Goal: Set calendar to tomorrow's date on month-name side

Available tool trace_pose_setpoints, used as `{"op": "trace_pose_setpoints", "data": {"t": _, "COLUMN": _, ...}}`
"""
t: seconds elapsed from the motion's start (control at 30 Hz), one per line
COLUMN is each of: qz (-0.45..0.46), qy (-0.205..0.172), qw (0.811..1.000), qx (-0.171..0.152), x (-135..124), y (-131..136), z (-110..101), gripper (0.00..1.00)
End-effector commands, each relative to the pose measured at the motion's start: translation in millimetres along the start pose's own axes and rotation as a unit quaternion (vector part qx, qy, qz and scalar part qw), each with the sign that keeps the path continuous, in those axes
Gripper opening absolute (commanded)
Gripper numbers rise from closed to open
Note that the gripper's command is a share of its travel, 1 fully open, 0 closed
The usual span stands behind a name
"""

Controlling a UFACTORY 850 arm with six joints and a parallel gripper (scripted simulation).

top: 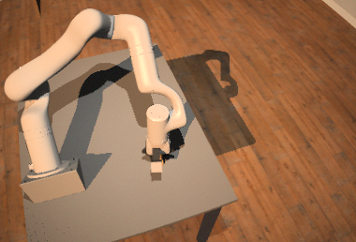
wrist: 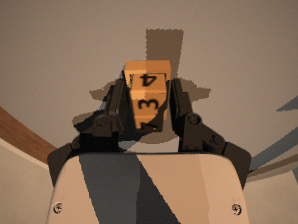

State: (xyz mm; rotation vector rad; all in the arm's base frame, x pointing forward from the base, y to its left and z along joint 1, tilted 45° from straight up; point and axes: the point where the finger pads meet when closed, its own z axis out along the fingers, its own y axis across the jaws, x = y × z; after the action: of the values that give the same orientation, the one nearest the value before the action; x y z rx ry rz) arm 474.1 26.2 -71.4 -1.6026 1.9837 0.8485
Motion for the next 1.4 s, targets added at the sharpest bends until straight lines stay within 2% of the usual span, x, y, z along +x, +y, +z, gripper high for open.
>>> {"op": "trace_pose_setpoints", "data": {"t": 0.0, "qz": 0.0, "qy": 0.0, "qw": 1.0, "qx": 0.001, "x": 0.0, "y": -0.9, "z": -5.0, "gripper": 0.47}}
{"op": "trace_pose_setpoints", "data": {"t": 0.17, "qz": 0.0, "qy": 0.0, "qw": 1.0, "qx": 0.001, "x": 0.0, "y": -0.9, "z": -22.9, "gripper": 0.47}}
{"op": "trace_pose_setpoints", "data": {"t": 0.23, "qz": 0.0, "qy": 0.0, "qw": 1.0, "qx": 0.001, "x": 0.0, "y": -0.9, "z": -22.9, "gripper": 0.47}}
{"op": "trace_pose_setpoints", "data": {"t": 0.63, "qz": 0.0, "qy": 0.0, "qw": 1.0, "qx": 0.001, "x": 0.0, "y": -0.7, "z": -81.7, "gripper": 0.47}}
{"op": "trace_pose_setpoints", "data": {"t": 0.93, "qz": 0.0, "qy": 0.0, "qw": 1.0, "qx": 0.001, "x": 0.0, "y": -0.7, "z": -89.9, "gripper": 0.47}}
{"op": "trace_pose_setpoints", "data": {"t": 0.97, "qz": 0.0, "qy": 0.0, "qw": 1.0, "qx": 0.001, "x": 0.0, "y": -0.7, "z": -89.9, "gripper": 1.0}}
{"op": "trace_pose_setpoints", "data": {"t": 1.37, "qz": 0.0, "qy": 0.0, "qw": 1.0, "qx": 0.001, "x": 0.0, "y": -0.7, "z": -89.9, "gripper": 1.0}}
